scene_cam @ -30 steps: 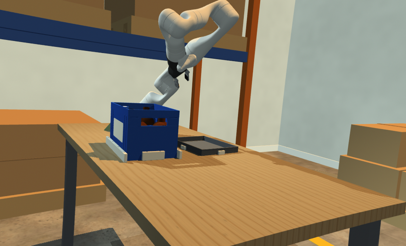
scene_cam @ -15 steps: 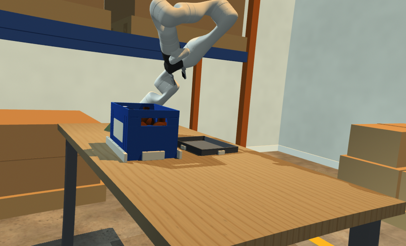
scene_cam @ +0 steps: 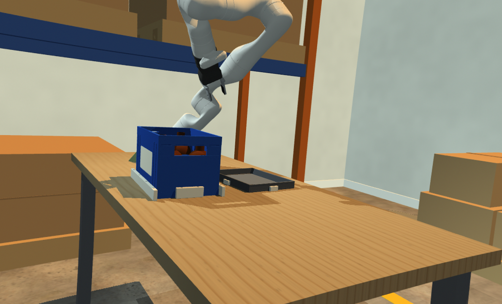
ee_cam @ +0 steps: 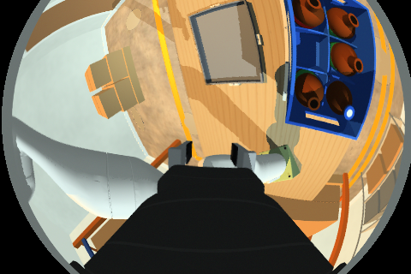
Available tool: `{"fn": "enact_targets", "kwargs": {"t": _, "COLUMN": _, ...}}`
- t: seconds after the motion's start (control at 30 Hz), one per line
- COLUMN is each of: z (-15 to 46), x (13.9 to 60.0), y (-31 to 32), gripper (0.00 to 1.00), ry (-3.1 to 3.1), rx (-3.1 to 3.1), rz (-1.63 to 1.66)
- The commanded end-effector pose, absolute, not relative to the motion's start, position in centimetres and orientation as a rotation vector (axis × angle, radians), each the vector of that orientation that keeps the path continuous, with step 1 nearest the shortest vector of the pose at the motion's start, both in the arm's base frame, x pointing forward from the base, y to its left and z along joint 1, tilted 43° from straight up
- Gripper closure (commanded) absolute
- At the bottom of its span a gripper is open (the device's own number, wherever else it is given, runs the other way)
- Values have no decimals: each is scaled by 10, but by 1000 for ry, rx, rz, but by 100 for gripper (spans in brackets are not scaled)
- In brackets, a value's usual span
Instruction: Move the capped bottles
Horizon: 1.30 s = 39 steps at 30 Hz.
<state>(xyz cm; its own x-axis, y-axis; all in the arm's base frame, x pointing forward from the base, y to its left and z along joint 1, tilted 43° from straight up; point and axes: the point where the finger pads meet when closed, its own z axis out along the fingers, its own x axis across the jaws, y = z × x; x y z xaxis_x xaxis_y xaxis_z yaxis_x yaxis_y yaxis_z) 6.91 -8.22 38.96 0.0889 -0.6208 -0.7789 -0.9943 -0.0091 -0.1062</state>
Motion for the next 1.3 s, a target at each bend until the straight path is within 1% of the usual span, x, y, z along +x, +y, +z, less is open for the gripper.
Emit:
{"fn": "enact_targets", "kwargs": {"t": 0.0, "z": 390, "x": 68, "y": -83, "gripper": 0, "ry": 1615, "rx": -1693, "rz": 709}}
{"fn": "enact_targets", "kwargs": {"t": 0.47, "z": 392, "x": 51, "y": -97, "gripper": 0, "ry": 1736, "rx": -1518, "rz": 628}}
{"fn": "enact_targets", "kwargs": {"t": 1.03, "z": 393, "x": 50, "y": -98, "gripper": 0, "ry": 1778, "rx": -1450, "rz": 596}}
{"fn": "enact_targets", "kwargs": {"t": 1.27, "z": 386, "x": 65, "y": -106, "gripper": 0, "ry": 1747, "rx": -1537, "rz": 541}}
